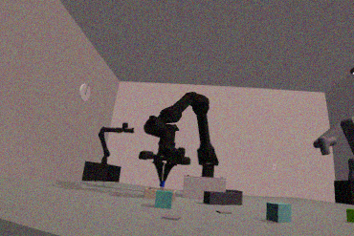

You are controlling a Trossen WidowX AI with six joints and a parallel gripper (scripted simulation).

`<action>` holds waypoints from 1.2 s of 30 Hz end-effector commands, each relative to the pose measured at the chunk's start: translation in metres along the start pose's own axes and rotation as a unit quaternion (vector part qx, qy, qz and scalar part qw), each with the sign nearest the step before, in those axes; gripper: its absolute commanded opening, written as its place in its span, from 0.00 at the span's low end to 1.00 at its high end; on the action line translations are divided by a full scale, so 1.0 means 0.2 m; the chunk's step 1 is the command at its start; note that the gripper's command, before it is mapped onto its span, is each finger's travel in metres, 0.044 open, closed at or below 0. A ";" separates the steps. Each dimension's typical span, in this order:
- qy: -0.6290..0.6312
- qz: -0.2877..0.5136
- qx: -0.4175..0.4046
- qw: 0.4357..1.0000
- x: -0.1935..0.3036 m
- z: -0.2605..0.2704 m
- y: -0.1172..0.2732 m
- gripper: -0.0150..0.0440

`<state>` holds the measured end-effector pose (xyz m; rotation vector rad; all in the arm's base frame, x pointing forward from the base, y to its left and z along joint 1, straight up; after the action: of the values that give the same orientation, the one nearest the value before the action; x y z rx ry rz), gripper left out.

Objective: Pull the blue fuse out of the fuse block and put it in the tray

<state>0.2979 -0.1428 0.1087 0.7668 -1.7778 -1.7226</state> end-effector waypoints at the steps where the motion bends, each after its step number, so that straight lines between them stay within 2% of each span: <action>1: 0.000 0.000 0.001 1.000 0.00 0.00 0.00 0.39; 11: 0.000 0.000 0.000 1.000 0.00 0.00 0.02 0.81; 15: 0.003 0.001 -0.001 1.000 0.00 0.00 0.19 0.81; 36: 0.000 0.000 0.000 1.000 0.00 0.00 0.19 0.81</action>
<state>0.2965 -0.1420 0.1461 0.7675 -1.7783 -1.7220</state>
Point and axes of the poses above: the point midway between the two fingers, 35 mm back from their tips, its own y axis back along the fingers, its own z axis across the jaws, x = y × z, the point moved 10 cm from there along y, back along the fingers, and after that the axes turned 11 degrees about y, right-handed, at the moved point
